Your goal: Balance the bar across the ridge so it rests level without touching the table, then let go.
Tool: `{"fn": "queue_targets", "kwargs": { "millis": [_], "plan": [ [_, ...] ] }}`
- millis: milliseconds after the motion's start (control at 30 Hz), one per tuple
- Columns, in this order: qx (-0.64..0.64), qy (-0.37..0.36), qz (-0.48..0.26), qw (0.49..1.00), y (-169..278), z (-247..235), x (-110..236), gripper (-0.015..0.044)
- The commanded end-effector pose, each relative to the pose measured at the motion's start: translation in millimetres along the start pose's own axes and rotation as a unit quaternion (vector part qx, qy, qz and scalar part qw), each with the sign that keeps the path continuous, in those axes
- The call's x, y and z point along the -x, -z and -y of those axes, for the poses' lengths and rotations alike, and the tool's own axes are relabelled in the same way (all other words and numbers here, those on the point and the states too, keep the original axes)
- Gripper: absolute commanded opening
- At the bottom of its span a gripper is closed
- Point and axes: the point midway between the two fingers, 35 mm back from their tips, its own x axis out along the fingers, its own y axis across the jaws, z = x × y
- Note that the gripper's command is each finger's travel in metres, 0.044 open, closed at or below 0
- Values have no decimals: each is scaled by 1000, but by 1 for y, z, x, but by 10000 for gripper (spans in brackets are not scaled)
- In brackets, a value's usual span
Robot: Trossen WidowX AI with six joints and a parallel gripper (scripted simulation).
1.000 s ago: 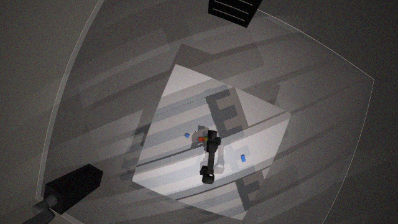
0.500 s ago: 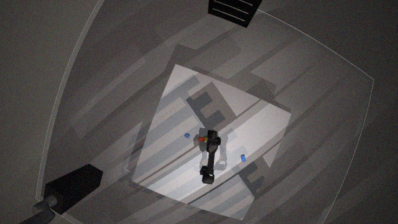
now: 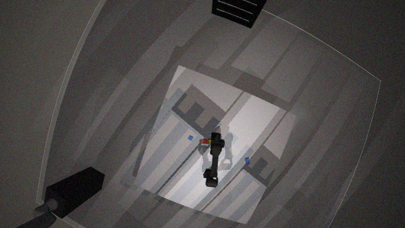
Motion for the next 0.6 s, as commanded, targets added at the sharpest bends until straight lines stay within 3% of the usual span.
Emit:
{"fn": "queue_targets", "kwargs": {
  "millis": [0, 400, 567],
  "plan": [
    [0, 0, 0, 1000, 0, 0, 0, 0],
    [0, 0, 0, 1000, 0, 0, 0, 0],
    [0, 0, 0, 1000, 0, 0, 0, 131]
  ]
}}
